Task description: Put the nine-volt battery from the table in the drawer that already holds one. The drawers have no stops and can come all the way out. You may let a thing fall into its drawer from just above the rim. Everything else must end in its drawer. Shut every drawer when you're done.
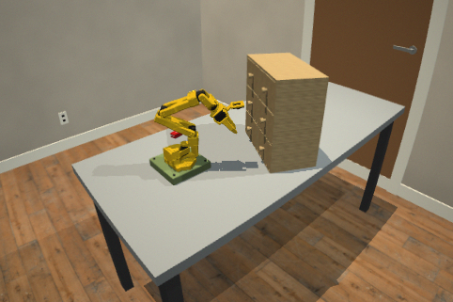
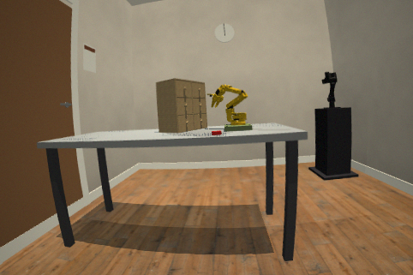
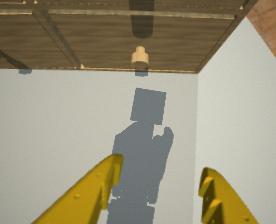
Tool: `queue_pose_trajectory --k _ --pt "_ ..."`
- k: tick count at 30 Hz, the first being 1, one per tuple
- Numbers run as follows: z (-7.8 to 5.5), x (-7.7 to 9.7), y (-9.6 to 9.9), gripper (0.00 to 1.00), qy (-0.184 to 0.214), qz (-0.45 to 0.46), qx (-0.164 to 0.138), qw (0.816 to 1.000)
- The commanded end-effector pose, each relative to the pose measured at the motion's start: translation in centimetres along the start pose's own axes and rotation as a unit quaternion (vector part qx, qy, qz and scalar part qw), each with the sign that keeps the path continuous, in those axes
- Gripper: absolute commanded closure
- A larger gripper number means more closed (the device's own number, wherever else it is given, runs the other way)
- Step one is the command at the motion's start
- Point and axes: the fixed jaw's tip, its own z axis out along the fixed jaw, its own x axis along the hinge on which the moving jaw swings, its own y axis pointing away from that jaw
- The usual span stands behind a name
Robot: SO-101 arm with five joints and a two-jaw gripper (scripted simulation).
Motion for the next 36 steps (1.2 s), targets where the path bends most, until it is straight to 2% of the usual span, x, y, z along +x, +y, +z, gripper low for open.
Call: queue_pose_trajectory --k 1,11,13,19,28,30,36 --pt "0.8 -0.6 1.1 0.79 -0.019 0.016 -0.021 0.999" --pt "2.4 -1.5 4.7 0.79 -0.062 0.064 -0.091 0.992" --pt "2.4 -1.5 4.7 0.79 -0.062 0.064 -0.091 0.992" --pt "2.9 -1.6 7.0 0.79 -0.079 0.095 -0.14 0.982" --pt "3.0 -1.1 10.6 0.79 -0.09 0.142 -0.22 0.961" --pt "3.0 -1.1 10.6 0.79 -0.09 0.142 -0.22 0.961" --pt "2.7 -0.4 12.8 0.79 -0.087 0.174 -0.276 0.941"
